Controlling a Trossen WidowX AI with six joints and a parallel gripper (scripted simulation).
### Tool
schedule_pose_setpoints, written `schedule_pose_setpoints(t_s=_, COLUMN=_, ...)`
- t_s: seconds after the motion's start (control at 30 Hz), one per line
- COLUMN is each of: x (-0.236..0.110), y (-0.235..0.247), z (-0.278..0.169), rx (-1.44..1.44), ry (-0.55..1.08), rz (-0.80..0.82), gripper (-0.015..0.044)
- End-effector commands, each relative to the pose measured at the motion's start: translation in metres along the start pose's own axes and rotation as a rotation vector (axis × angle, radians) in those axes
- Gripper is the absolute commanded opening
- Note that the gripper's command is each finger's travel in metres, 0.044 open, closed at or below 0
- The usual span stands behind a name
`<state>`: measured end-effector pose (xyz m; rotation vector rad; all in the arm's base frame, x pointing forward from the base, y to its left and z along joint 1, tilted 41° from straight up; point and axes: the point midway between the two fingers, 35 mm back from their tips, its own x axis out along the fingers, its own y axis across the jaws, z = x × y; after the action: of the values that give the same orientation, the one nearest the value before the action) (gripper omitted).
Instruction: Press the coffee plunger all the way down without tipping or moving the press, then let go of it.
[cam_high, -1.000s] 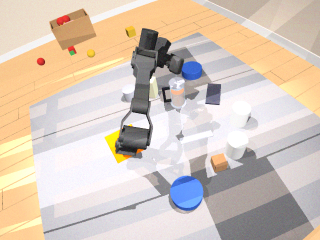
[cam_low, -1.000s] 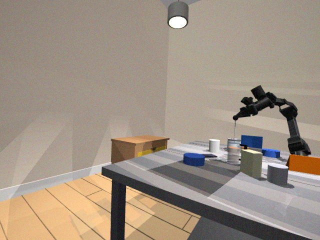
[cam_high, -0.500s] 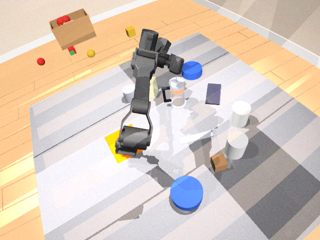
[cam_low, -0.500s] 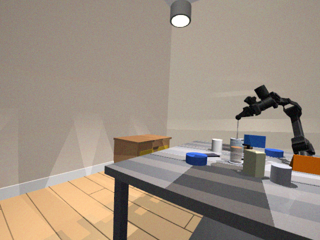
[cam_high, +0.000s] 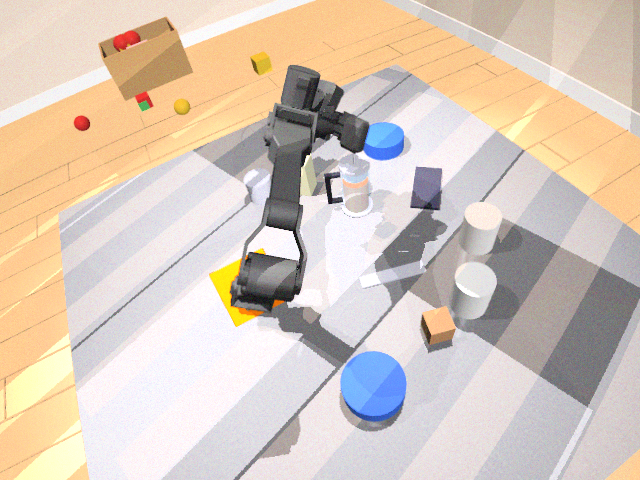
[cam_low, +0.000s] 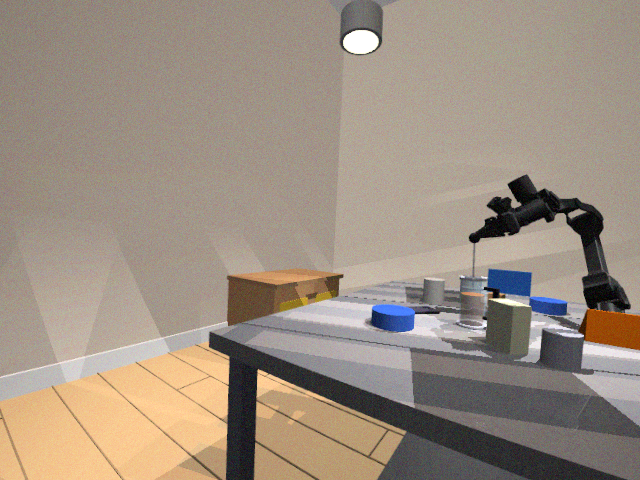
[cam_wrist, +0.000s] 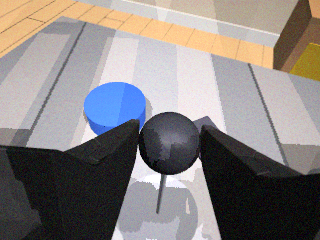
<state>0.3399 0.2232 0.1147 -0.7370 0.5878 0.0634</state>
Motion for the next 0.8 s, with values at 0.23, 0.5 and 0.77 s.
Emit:
schedule_pose_setpoints(t_s=0.23, x=0.018, y=0.001, z=-0.03, rx=-0.007, ry=0.037, rz=0.004, gripper=0.013)
schedule_pose_setpoints(t_s=0.5, x=0.025, y=0.001, z=-0.041, rx=-0.008, ry=0.036, rz=0.004, gripper=0.013)
schedule_pose_setpoints(t_s=0.77, x=0.032, y=0.001, z=-0.052, rx=-0.008, ry=0.036, rz=0.003, gripper=0.013)
